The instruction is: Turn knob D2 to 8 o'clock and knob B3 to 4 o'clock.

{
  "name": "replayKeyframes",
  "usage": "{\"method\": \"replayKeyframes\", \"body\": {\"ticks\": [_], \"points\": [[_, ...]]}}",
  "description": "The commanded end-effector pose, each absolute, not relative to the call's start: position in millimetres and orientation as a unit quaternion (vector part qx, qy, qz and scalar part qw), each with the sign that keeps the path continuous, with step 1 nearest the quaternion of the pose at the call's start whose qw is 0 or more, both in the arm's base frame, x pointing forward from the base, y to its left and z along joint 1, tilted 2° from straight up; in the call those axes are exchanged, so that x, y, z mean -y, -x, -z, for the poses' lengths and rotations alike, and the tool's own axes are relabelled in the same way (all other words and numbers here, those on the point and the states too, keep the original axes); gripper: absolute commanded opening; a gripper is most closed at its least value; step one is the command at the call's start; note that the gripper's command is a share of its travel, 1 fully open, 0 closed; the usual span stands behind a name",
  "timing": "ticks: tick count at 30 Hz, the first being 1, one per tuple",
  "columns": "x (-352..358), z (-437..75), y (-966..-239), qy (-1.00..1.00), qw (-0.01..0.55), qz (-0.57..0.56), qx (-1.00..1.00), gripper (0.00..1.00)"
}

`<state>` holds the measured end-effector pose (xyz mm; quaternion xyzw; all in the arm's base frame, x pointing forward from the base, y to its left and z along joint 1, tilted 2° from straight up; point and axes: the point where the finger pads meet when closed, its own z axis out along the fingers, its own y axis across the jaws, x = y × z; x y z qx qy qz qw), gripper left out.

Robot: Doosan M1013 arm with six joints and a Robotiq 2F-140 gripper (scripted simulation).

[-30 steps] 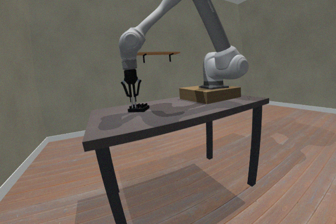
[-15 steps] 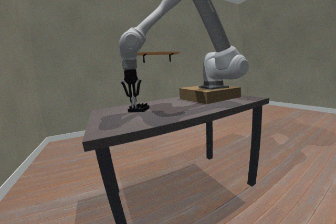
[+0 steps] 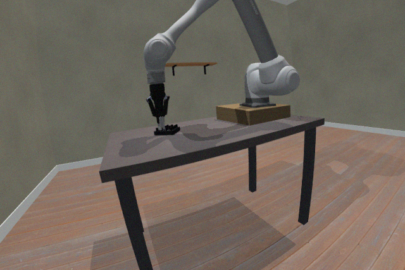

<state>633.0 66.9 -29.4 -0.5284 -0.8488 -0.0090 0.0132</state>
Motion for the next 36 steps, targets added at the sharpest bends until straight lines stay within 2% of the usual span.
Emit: {"method": "replayKeyframes", "body": {"ticks": [1, 17, 36], "points": [[-66.9, 29.3, -633.0, 0.483, 0.014, 0.013, 0.876, 0.05], [-66.9, 29.3, -633.0, 0.394, 0.013, 0.014, 0.919, 0.05], [-66.9, 29.3, -633.0, 0.384, 0.013, 0.014, 0.923, 0.05]]}}
